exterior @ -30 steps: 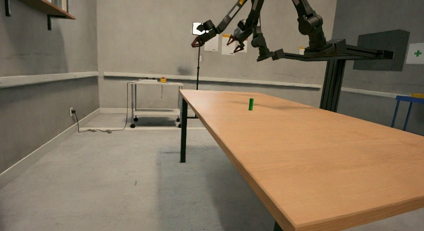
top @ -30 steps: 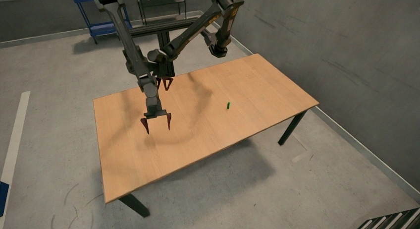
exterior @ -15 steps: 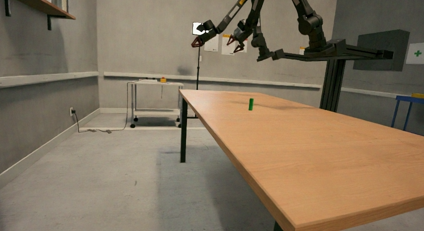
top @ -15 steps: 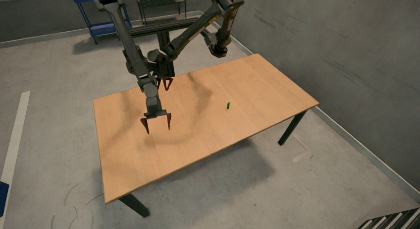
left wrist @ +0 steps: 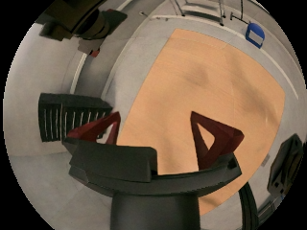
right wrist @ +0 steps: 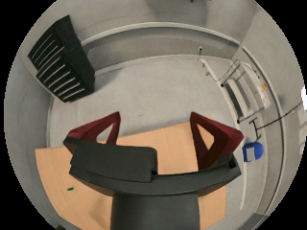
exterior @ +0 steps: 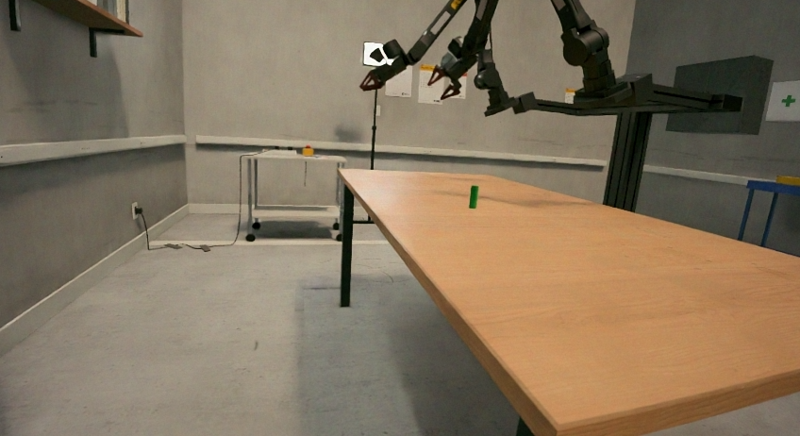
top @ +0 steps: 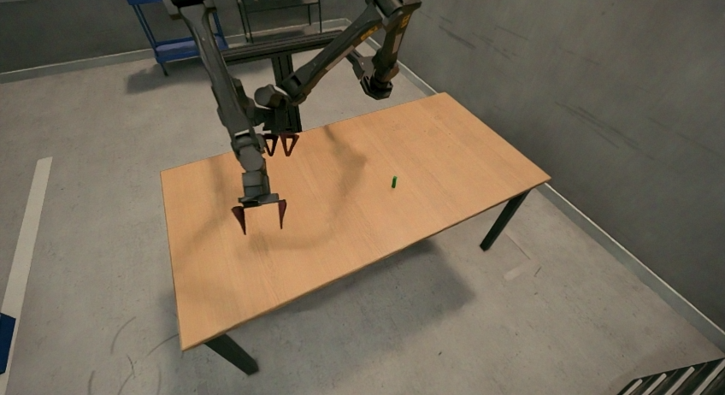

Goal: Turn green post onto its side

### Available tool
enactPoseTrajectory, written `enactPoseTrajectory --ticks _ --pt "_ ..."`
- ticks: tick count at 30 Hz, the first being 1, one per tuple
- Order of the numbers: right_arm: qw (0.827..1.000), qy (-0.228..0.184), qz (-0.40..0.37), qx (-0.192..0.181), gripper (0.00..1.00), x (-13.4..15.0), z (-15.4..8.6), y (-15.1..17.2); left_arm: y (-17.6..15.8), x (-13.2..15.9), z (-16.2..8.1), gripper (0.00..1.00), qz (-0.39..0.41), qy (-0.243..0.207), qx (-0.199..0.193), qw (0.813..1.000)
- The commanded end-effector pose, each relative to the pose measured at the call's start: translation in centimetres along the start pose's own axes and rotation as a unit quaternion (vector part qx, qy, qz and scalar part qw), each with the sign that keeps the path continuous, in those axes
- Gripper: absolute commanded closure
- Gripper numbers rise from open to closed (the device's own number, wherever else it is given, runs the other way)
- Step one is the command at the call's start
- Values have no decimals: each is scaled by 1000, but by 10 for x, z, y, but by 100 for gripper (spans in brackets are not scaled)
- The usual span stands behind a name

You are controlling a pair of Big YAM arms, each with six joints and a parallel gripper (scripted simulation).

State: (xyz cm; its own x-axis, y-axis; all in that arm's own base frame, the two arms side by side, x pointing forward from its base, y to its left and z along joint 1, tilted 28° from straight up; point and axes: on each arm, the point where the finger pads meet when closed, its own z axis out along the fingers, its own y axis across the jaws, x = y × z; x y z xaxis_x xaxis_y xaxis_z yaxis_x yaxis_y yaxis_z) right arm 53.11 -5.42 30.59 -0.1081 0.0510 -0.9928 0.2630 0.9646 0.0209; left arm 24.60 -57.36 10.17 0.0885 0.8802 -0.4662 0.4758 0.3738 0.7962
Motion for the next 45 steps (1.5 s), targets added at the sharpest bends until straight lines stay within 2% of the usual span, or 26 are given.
enactPoseTrajectory --ticks 1,10,12,16,22,27,29,34,39,44,45 --pt "1000 -15 4 19 0 -23 3 -22 7 -15 -3 0 -13 -10 -3 1000" --pt "996 -25 11 87 0 -47 7 -105 7 -15 -3 0 -13 -10 -3 1000" --pt "996 -25 11 87 0 -47 7 -105 7 -15 -3 0 -13 -10 -3 1000" --pt "991 -30 14 127 0 -60 2 -153 7 -15 -3 0 -13 -10 -3 1000" --pt "980 -40 18 194 0 -82 -16 -234 7 -15 -3 0 -13 -10 -3 1000" --pt "965 -48 21 256 0 -100 -45 -306 7 -15 -3 0 -13 -10 -3 1000" --pt "965 -48 21 256 0 -100 -45 -306 7 -15 -3 0 -13 -10 -3 1000" --pt "946 -56 22 318 0 -119 -86 -375 7 -15 -3 0 -13 -10 -3 1000" --pt "923 -64 21 379 0 -135 -137 -436 7 -15 -3 0 -13 -10 -3 1000" --pt "897 -70 20 436 0 -150 -194 -486 7 -15 -3 0 -13 -10 -3 1000" --pt "897 -70 20 436 0 -150 -194 -486 7 -15 -3 0 -13 -10 -3 1000"
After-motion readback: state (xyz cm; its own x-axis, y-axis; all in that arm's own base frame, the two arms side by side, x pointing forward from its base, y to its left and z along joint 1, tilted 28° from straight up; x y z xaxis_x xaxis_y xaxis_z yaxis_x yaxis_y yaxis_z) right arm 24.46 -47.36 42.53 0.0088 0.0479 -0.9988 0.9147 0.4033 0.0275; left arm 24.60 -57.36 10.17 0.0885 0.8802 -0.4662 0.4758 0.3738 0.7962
